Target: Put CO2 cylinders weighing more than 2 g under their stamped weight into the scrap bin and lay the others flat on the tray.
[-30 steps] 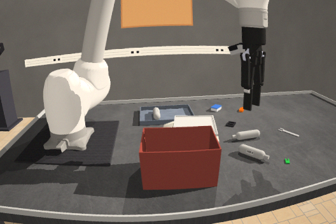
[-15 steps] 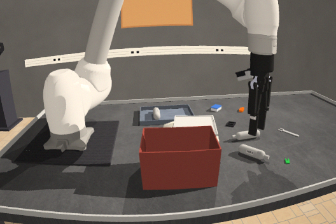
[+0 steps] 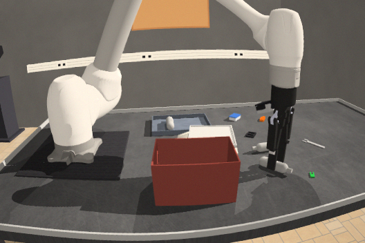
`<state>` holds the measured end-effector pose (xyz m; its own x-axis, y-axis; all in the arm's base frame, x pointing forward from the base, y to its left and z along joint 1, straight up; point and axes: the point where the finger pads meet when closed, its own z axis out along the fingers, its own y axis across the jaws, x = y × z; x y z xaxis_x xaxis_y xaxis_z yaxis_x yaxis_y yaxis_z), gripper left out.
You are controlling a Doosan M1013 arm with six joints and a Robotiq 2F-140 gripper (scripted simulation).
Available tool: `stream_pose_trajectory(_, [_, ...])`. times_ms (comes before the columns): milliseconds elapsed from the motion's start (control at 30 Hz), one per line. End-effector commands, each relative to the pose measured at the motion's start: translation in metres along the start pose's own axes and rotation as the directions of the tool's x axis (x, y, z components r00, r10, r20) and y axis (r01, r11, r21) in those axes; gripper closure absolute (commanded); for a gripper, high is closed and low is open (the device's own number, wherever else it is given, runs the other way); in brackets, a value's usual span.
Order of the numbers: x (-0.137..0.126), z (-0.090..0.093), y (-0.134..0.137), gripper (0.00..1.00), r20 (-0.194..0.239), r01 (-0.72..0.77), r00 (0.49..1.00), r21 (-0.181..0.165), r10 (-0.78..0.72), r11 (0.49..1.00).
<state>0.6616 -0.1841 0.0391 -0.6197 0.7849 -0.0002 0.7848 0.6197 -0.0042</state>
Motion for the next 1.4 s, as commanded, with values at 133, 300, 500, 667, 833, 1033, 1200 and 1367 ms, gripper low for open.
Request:
stream_pose_trajectory(133, [0.0,0.011,0.001,0.6,0.001,0.0,1.0,-0.001,0.0,1.0])
stream_pose_trajectory(300, [0.0,0.011,0.001,0.6,0.001,0.0,1.0,-0.001,0.0,1.0])
stream_pose_trajectory(500, [0.0,0.011,0.001,0.9,0.001,0.0,1.0,-0.001,0.0,1.0])
stream_pose_trajectory(667, [0.0,0.011,0.001,0.9,0.001,0.0,1.0,-0.001,0.0,1.0])
stream_pose_trajectory(833, [0.0,0.008,0.001,0.9,0.001,0.0,1.0,-0.001,0.0,1.0])
stream_pose_trajectory(1033, [0.0,-0.008,0.001,0.9,0.001,0.0,1.0,-0.001,0.0,1.0])
stream_pose_trajectory(1200, [0.0,-0.05,0.001,0.9,0.001,0.0,1.0,-0.001,0.0,1.0])
stream_pose_trajectory(1367, [0.0,-0.104,0.0,0.9,0.001,0.0,1.0,-0.001,0.0,1.0])
